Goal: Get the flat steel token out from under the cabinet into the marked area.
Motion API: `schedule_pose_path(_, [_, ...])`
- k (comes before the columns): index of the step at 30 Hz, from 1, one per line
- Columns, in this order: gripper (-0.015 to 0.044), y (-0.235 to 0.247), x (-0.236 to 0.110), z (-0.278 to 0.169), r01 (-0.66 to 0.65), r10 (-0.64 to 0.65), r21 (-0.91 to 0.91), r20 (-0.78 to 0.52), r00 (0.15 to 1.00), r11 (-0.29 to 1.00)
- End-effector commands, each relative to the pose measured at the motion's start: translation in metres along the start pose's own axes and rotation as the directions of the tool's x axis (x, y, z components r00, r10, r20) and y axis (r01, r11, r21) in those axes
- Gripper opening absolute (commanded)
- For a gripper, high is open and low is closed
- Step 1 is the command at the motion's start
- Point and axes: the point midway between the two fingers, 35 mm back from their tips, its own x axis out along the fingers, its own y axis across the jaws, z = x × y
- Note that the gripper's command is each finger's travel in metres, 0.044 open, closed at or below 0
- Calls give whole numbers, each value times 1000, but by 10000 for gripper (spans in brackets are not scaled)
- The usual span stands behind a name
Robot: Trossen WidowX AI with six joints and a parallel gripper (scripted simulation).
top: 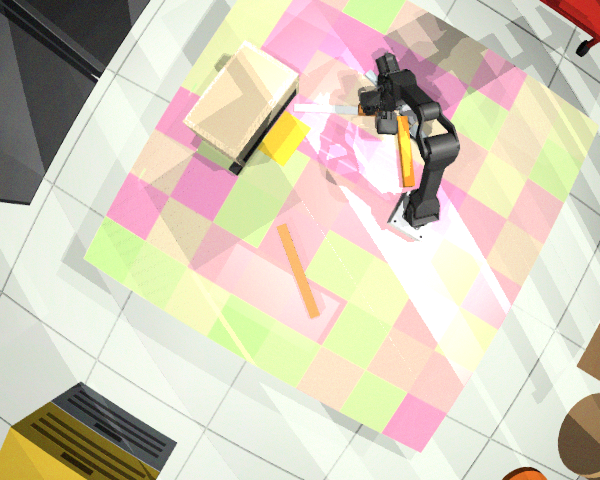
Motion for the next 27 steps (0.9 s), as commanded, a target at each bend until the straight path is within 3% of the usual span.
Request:
schedule_pose_path(1, [98,0,0,0,0,0,0,0,1000,1000])
schedule_pose_path(3, [84,0,0,0,0,0,0,0,1000,1000])
schedule_pose_path(7, [0,0,0,0,0,0,0,0,1000,1000])
schedule_pose_path(27, [0,-2,0,29,1,-1,43,3,1000,999])
